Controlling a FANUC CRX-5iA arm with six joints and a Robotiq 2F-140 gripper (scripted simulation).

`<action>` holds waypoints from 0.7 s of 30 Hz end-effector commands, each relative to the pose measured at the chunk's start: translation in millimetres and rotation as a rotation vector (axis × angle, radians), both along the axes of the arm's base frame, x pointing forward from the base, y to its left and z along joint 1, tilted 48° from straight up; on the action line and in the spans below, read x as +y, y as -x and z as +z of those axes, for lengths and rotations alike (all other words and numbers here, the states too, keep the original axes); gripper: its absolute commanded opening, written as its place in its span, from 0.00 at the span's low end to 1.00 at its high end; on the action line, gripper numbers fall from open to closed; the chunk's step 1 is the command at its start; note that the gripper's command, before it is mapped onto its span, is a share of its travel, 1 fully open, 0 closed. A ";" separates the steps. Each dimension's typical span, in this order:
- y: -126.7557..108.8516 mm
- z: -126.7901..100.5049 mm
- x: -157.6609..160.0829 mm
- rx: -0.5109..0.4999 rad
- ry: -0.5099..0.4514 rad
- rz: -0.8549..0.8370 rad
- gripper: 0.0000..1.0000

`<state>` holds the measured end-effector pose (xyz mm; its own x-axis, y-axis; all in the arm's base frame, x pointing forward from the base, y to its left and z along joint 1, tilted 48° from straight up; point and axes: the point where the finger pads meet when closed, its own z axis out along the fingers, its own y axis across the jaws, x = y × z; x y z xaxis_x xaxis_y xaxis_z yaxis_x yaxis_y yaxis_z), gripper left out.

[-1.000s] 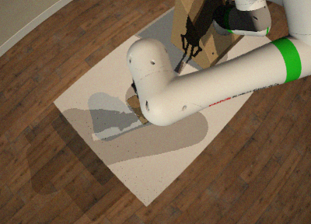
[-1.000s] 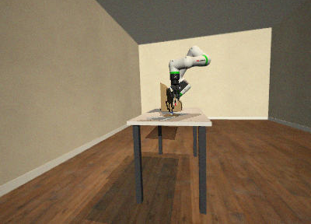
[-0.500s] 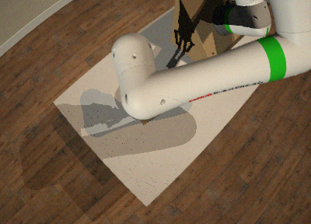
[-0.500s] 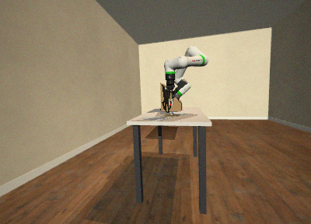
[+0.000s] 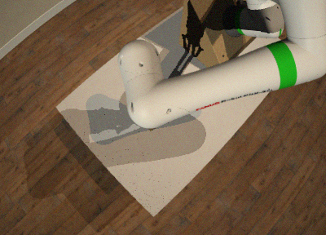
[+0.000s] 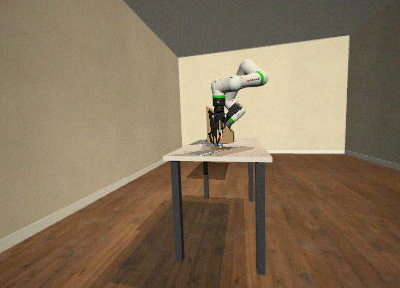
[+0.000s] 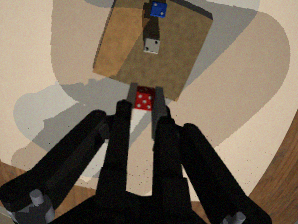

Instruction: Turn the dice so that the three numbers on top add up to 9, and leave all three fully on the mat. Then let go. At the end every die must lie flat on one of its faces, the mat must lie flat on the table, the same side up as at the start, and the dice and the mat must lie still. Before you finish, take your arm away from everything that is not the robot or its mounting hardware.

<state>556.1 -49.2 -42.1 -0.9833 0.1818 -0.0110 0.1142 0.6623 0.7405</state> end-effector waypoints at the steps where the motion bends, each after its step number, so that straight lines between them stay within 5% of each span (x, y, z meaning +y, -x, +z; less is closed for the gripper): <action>1: -1.8 -7.1 7.5 0.000 0.000 -0.001 0.09; 21: -11.6 -48.4 52.4 0.000 0.000 -0.001 0.09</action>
